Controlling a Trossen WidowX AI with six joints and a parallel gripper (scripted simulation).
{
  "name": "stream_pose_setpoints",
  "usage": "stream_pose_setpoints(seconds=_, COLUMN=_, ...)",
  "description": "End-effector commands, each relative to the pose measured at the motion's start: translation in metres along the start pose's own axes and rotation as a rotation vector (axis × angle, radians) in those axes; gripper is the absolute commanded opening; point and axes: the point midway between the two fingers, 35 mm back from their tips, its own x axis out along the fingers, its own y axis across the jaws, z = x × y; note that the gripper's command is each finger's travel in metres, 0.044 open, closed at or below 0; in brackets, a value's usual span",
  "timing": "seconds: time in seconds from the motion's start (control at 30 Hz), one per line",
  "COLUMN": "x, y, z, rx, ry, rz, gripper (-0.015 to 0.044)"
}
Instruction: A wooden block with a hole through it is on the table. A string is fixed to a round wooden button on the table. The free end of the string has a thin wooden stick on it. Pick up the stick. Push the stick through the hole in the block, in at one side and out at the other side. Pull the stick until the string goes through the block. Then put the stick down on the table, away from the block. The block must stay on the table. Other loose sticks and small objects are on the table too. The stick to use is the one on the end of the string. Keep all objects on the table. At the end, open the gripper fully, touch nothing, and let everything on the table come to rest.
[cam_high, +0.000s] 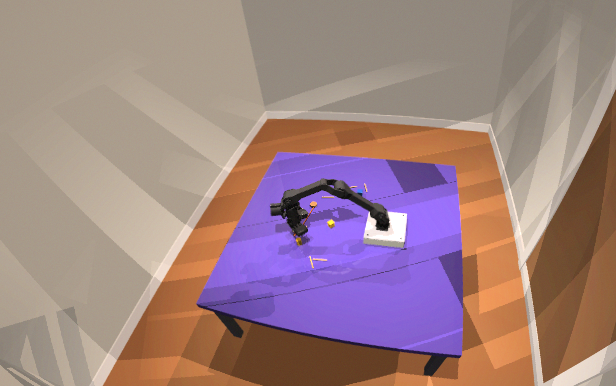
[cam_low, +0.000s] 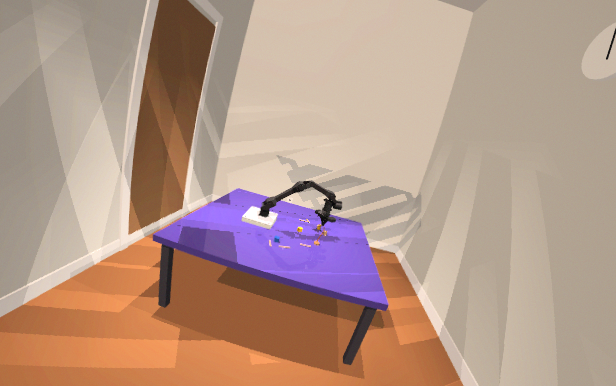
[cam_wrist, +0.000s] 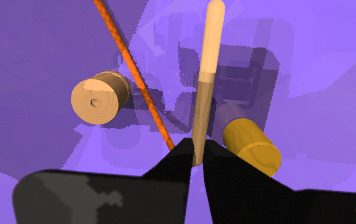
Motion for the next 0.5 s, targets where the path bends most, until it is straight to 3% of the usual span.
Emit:
stream_pose_setpoints(seconds=0.0, x=0.003, y=-0.003, z=0.002, rx=0.004, ry=0.001, rz=0.001, gripper=0.0)
stream_pose_setpoints(seconds=0.47, x=0.014, y=-0.014, z=0.007, rx=0.004, ry=0.001, rz=0.0, gripper=0.0)
